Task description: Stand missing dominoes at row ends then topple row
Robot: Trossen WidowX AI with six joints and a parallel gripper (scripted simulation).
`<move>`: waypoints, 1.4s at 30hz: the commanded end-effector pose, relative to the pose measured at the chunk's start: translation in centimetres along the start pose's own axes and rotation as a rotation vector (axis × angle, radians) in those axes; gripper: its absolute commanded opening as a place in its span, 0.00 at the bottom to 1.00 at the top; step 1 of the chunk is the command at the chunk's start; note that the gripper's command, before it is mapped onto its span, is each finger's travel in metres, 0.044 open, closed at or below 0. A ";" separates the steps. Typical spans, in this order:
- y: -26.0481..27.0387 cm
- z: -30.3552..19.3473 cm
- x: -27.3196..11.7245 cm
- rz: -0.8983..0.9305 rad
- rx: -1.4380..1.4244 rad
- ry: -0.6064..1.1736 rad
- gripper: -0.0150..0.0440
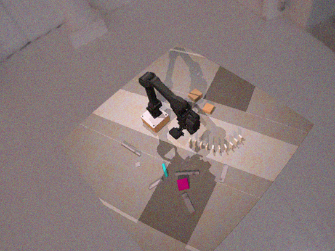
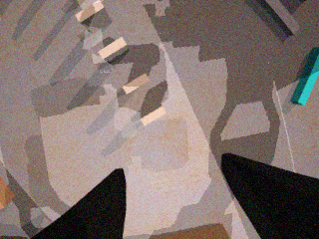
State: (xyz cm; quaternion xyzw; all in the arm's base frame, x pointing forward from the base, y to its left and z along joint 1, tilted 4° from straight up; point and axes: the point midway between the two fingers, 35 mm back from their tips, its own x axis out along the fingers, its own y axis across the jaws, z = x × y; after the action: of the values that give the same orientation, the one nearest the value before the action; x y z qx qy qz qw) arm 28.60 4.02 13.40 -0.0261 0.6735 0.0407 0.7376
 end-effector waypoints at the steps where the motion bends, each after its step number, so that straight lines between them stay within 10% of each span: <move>1: -0.5 -1.0 1.5 -0.001 0.401 -0.002 0.56; 8: -1.1 -2.7 4.1 -0.004 1.076 -0.001 0.25; 42: -1.2 -2.9 4.4 -0.005 1.140 -0.001 0.25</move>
State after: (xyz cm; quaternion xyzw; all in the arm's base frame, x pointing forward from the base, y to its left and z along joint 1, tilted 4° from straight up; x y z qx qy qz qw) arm 26.24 2.71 8.70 0.3719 0.5915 -0.3292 0.6352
